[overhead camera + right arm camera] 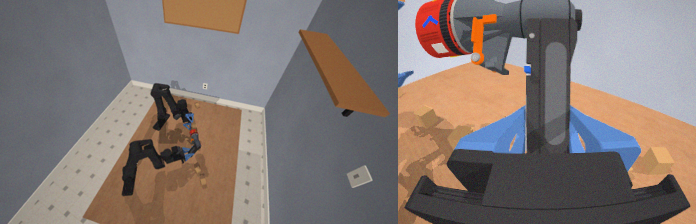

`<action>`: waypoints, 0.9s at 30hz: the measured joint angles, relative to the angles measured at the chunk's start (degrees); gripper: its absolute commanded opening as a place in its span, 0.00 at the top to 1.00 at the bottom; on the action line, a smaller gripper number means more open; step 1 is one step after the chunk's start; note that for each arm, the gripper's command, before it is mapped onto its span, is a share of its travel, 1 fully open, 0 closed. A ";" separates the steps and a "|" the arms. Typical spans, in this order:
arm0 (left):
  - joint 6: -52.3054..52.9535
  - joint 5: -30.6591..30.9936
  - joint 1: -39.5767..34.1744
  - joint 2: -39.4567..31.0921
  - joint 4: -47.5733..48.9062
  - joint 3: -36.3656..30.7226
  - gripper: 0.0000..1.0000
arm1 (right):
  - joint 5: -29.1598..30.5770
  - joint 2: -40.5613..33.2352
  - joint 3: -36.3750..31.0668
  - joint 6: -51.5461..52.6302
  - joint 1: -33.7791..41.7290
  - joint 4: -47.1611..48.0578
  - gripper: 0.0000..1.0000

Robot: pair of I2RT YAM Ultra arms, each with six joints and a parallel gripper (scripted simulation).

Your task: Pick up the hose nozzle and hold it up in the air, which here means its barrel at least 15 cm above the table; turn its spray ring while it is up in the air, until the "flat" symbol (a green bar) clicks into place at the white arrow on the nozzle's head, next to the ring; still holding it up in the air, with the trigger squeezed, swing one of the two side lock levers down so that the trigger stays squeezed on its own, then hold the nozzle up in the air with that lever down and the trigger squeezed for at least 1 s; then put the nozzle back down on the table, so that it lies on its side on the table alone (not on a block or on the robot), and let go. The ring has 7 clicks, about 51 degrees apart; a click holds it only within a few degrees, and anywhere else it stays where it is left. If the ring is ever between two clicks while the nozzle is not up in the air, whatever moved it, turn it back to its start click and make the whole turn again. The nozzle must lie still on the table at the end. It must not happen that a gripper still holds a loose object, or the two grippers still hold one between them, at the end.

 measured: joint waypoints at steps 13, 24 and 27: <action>-0.42 0.22 -0.22 0.24 0.44 -0.15 0.13 | 0.00 0.00 0.00 0.00 0.00 0.00 0.64; -0.46 0.20 -0.28 0.24 0.44 -0.13 0.13 | 0.00 0.00 0.00 0.00 0.00 0.00 0.64; -0.46 0.20 -0.28 0.24 0.44 -0.15 0.63 | 0.00 0.00 0.00 0.00 0.00 0.00 0.64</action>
